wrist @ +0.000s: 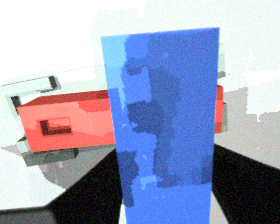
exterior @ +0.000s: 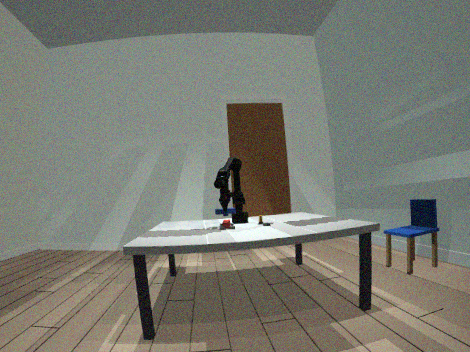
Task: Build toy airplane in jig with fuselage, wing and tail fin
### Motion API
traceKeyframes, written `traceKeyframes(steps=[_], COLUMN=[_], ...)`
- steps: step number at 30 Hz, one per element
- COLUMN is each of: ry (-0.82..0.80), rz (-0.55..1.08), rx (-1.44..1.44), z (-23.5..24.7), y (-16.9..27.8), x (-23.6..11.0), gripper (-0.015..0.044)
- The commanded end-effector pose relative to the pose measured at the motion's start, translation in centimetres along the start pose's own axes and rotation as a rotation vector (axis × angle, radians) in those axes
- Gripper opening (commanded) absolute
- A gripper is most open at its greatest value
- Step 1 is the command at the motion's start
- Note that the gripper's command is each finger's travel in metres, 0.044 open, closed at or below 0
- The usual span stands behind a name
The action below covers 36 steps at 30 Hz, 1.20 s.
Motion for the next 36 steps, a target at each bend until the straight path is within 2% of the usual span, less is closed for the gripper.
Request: traceKeyframes(steps=[1, 14, 36], ry=[-0.001, -0.001, -0.001], rz=[0.002, 0.002, 0.002], rx=[-0.005, -0.005, -0.005], z=[0.0, 0.0, 0.1], y=[0.0, 0.0, 0.1], x=[0.0, 0.2, 3.7], gripper=[0.0195, 0.0195, 0.0195])
Point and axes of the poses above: the point midway between the two fingers, 35 mm back from their tips, its own x axis out along the fingers, its own z axis across the jaws, y = z × x, the point moved 8 cm from there along -x, back along the fingers, and after that the axes turned 3 degrees about -x, right-handed, at the moved point
